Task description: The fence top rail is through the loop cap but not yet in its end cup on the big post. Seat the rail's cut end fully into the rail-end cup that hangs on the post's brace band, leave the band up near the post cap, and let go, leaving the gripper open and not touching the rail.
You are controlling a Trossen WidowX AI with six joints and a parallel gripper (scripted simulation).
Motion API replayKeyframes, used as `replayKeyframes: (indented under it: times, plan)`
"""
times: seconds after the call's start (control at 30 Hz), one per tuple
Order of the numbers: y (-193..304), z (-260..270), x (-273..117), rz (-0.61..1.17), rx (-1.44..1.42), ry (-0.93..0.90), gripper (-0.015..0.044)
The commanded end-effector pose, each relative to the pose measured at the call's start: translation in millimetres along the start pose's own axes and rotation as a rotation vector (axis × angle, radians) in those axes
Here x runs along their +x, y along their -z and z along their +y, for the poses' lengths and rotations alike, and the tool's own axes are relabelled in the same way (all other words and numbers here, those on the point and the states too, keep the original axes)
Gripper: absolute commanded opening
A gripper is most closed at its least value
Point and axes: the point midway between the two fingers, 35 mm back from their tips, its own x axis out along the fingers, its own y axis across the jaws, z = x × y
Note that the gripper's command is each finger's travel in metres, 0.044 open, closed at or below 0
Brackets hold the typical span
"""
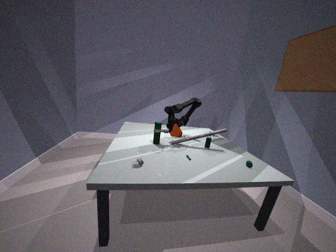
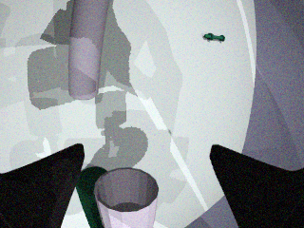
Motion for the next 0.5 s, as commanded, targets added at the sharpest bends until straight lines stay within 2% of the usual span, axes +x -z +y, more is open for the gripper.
replayKeyframes:
  times: [0.0, 0.2, 0.47]
  plan:
    - [-13, -4, -10, 0.001, -0.005, -0.002, 0.044]
    - [-15, -8, -13, 0.001, 0.057, 0.002, 0.044]
    - [-70, -30, -57, -0.003, 0.825, -0.003, 0.044]
